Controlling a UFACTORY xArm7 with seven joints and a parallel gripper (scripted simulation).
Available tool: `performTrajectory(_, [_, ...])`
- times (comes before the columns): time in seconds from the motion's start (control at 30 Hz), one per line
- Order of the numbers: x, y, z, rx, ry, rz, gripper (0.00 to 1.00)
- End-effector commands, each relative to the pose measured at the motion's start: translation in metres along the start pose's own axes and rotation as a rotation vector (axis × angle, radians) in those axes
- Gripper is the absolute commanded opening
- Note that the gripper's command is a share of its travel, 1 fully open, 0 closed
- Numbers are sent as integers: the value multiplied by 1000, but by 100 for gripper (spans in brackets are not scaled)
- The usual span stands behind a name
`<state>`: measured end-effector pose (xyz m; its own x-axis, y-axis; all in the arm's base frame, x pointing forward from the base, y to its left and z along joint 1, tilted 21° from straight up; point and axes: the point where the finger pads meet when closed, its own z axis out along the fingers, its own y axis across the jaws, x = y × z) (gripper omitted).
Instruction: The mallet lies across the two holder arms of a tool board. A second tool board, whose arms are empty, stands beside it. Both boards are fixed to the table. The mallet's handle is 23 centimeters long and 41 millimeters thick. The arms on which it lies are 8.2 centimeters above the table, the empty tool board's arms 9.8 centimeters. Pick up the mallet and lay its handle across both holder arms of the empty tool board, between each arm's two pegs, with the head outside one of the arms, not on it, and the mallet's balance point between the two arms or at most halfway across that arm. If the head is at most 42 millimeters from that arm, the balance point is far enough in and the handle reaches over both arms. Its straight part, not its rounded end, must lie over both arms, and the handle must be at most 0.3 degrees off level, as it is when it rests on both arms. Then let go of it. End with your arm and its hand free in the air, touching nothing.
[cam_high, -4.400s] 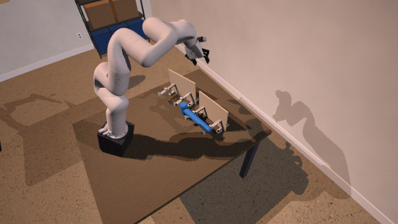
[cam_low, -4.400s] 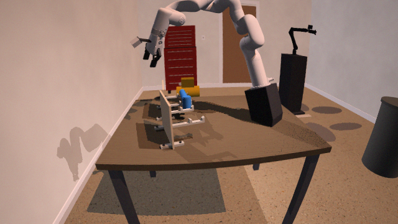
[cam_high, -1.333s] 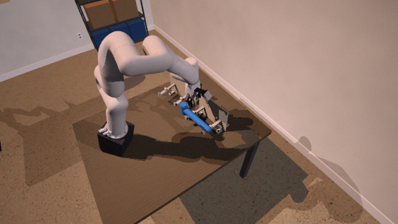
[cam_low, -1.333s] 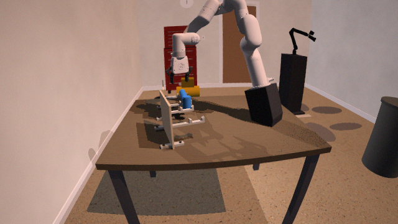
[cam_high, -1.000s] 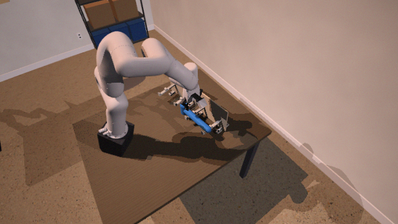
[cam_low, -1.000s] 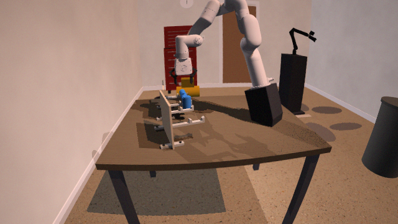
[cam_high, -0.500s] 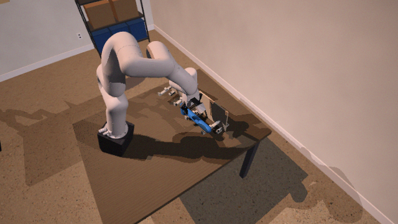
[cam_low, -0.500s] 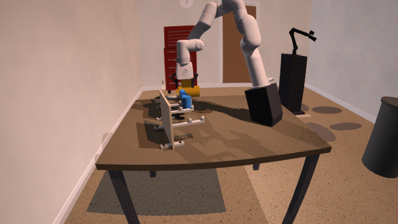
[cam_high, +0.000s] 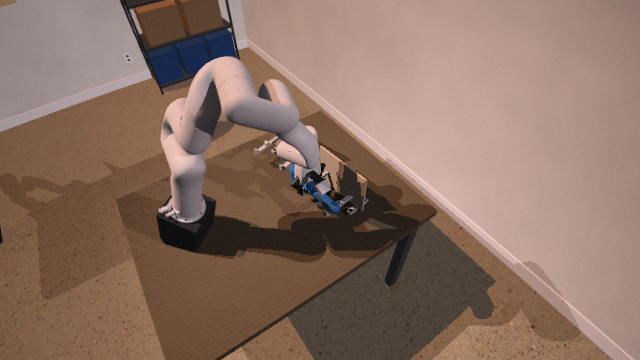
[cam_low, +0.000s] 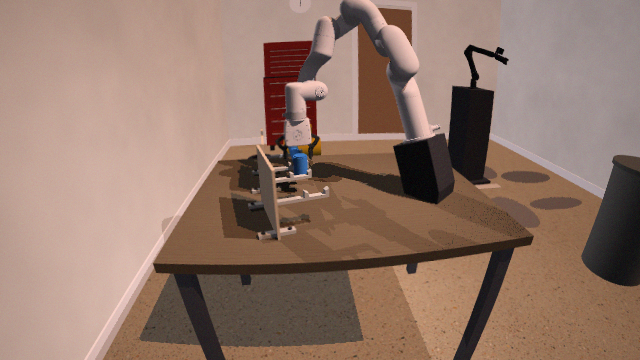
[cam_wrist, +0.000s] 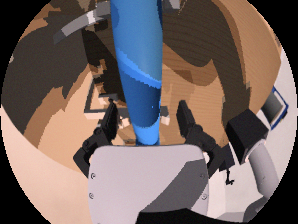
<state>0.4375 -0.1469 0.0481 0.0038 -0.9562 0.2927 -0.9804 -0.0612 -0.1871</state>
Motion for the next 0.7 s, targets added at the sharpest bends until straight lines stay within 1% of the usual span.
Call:
performTrajectory(0.0, [1,-4,4,8,5,1,100])
performTrajectory(0.17, [1,-4,4,8,5,1,100])
performTrajectory(0.2, [1,-4,4,8,5,1,0])
performTrajectory(0.67, [1,-4,4,8,5,1,0])
